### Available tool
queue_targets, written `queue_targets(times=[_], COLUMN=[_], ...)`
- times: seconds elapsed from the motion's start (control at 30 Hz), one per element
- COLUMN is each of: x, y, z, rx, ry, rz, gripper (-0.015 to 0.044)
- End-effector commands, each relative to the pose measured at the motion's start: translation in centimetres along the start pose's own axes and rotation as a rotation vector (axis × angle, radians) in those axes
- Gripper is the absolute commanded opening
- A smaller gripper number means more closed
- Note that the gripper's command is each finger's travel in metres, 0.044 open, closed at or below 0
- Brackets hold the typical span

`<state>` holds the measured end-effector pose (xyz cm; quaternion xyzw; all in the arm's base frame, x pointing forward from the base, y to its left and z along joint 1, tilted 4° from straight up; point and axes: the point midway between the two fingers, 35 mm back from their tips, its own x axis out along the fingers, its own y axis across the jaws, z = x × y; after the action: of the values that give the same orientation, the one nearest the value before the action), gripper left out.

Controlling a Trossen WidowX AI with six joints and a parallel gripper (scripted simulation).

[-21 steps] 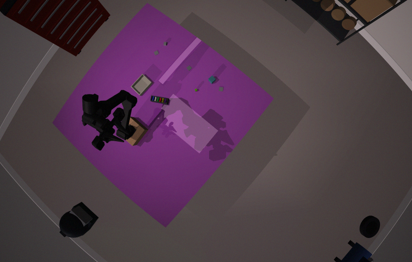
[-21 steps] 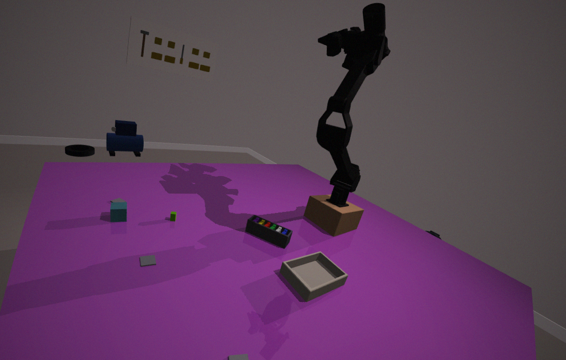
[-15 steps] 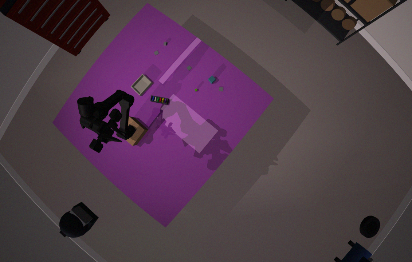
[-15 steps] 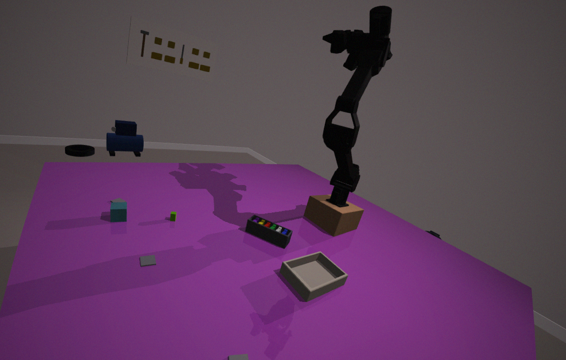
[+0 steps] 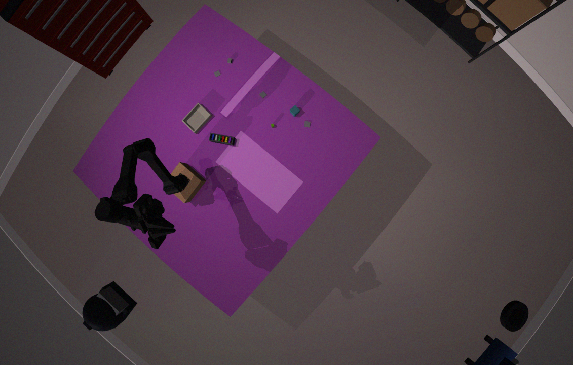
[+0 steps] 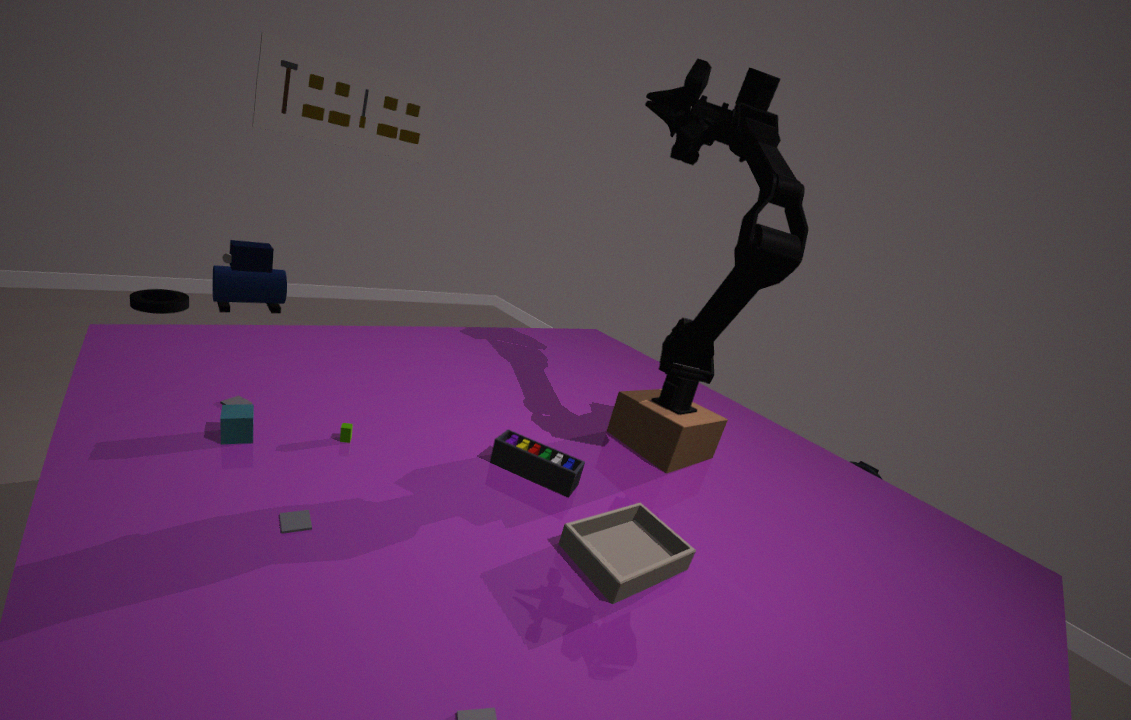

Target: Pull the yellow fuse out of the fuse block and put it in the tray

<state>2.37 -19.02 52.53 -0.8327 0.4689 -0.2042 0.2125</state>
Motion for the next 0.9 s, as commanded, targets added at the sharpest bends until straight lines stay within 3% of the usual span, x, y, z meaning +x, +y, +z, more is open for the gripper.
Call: queue_targets(times=[0.0,0.37,0.63,0.87], x=[3.3,10.5,15.5,16.5], y=[3.0,6.0,5.7,3.4], z=[1.6,8.5,19.6,29.4], rx=[0.290,0.788,1.157,1.267], ry=[-0.082,-0.302,-0.562,-0.746], rz=[-0.025,0.047,0.282,0.501], gripper=[0.0067,0.0067,0.0067,0.0067])
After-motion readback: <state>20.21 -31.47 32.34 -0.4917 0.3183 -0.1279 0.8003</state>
